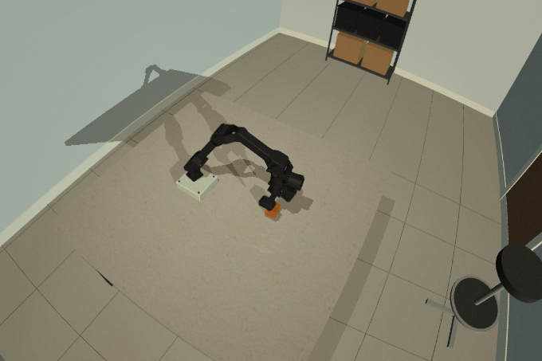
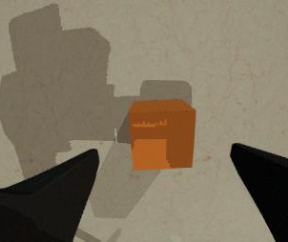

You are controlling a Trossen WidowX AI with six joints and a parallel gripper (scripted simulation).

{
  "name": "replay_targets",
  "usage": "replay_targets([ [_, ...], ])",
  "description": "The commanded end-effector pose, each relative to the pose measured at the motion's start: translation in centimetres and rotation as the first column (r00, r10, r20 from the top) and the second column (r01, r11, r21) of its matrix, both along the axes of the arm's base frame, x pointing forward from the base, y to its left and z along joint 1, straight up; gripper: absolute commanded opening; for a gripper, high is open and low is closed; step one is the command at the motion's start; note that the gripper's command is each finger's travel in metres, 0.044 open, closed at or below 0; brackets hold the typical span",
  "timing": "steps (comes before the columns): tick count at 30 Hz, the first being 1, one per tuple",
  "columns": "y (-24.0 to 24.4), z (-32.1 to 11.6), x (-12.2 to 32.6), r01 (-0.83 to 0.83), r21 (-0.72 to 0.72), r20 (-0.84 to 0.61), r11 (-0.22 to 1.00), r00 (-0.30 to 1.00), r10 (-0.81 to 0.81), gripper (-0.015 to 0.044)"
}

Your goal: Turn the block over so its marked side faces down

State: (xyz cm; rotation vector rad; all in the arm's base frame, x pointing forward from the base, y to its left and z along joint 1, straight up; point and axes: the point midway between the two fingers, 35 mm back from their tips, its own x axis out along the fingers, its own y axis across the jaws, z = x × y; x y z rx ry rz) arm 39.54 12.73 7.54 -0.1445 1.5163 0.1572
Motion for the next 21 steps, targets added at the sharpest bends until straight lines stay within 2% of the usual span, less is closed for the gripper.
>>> replay_targets([
  [1,0.0,-0.8,-0.2,-0.006,-0.001,-0.014,1.0,1.0,0.005,0.044],
  [21,0.0,-4.0,-0.1,-0.006,-0.001,-0.014,1.0,1.0,0.006,0.044],
])
